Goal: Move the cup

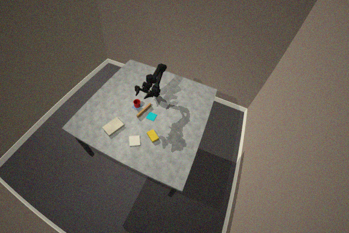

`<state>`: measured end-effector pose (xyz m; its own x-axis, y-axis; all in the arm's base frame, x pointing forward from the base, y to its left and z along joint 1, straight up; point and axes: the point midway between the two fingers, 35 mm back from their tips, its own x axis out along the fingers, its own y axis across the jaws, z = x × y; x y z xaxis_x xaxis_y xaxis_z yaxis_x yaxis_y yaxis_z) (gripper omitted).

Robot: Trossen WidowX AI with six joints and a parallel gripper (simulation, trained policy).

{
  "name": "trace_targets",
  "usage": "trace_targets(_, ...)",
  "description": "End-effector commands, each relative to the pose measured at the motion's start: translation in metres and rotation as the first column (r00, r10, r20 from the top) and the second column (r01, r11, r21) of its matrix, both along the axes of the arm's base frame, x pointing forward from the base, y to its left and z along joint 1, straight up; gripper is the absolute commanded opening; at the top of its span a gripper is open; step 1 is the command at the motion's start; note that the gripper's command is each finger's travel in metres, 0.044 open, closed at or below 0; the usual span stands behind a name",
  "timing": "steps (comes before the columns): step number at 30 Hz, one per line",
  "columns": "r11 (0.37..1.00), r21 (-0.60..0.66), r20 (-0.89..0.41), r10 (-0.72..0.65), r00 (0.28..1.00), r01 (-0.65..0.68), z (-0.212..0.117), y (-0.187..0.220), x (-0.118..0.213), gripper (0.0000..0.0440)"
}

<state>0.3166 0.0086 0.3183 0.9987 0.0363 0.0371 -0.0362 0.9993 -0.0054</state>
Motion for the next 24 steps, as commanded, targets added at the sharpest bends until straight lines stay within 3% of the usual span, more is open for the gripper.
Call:
trace_targets(1,1.0,0.003,-0.006,-0.005,1.0,0.005,-0.001,-0.001,0.0,0.0374)
trace_targets(11,0.998,0.043,-0.116,-0.032,0.993,0.037,-0.015,-0.002,-0.001,0.0111)
trace_targets(13,0.998,0.051,-0.146,-0.032,0.989,0.04,-0.019,-0.001,-0.002,0.0075)
trace_targets(24,0.993,0.112,-0.311,-0.001,0.95,0.038,-0.032,0.009,-0.002,0.0069)
